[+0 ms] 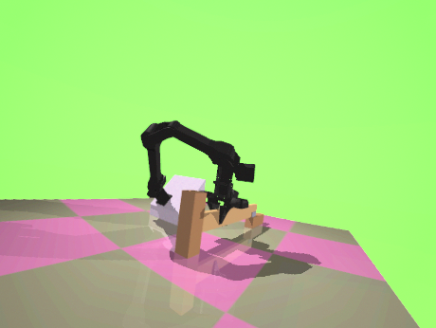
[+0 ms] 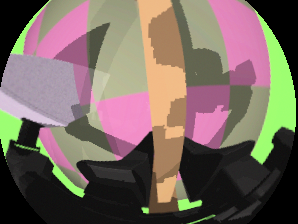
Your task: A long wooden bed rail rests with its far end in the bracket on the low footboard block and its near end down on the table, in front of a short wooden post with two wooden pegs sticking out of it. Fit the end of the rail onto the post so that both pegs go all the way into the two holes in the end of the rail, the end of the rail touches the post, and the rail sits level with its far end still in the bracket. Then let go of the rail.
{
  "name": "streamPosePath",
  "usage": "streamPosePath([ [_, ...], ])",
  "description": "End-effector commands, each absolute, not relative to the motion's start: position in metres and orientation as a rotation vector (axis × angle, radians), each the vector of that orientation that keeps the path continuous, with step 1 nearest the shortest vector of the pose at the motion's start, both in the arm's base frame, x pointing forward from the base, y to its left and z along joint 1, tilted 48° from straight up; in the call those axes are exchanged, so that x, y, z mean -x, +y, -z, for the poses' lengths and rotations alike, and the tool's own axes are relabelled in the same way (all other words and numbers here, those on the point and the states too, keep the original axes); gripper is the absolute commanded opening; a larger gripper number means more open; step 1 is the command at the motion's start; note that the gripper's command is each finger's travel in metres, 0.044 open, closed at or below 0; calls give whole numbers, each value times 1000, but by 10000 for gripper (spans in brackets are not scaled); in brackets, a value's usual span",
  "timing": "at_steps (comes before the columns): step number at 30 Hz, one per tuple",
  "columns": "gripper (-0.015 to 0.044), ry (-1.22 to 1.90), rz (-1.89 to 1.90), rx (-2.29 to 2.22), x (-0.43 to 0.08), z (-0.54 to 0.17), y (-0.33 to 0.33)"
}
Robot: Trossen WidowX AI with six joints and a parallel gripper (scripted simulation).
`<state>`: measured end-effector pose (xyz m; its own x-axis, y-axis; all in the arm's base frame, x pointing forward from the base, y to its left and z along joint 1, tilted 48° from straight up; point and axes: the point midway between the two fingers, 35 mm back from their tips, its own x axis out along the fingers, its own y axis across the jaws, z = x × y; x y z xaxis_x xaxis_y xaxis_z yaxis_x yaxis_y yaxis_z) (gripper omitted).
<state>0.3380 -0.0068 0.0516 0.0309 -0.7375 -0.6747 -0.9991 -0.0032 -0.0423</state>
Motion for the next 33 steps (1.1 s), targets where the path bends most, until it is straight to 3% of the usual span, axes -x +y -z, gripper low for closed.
streamPosePath([
  [1, 0, 1747, -650, 1803, -339, -56, -6],
  [33, 0, 1747, -650, 1803, -338, -64, -12],
])
